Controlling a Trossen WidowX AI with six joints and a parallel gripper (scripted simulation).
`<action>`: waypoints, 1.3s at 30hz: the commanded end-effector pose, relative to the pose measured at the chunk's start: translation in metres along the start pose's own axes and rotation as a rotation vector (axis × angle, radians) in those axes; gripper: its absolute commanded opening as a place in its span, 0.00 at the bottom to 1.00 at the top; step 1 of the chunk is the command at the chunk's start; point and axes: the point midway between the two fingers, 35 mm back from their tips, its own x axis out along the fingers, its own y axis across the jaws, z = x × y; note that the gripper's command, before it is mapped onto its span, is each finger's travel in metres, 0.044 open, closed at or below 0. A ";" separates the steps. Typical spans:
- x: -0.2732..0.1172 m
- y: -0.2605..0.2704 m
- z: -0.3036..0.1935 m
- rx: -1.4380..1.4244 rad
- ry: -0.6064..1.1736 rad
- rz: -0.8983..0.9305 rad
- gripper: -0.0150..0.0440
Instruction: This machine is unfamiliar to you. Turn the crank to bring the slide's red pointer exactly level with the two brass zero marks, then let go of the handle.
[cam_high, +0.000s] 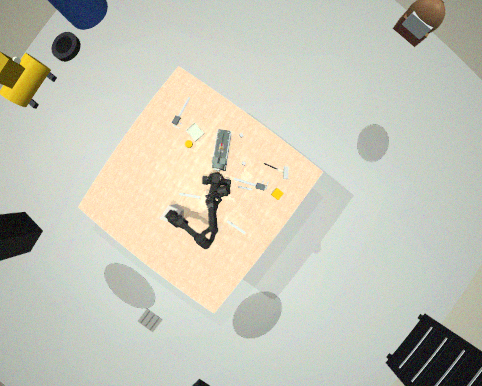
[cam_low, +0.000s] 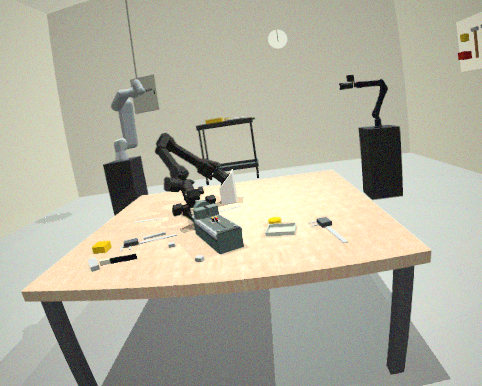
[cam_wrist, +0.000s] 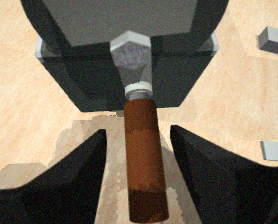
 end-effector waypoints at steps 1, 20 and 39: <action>0.000 0.000 0.000 0.000 0.000 -0.001 0.79; -0.038 0.000 0.040 0.001 -0.001 0.002 1.00; -0.107 0.002 0.130 0.028 0.001 -0.014 1.00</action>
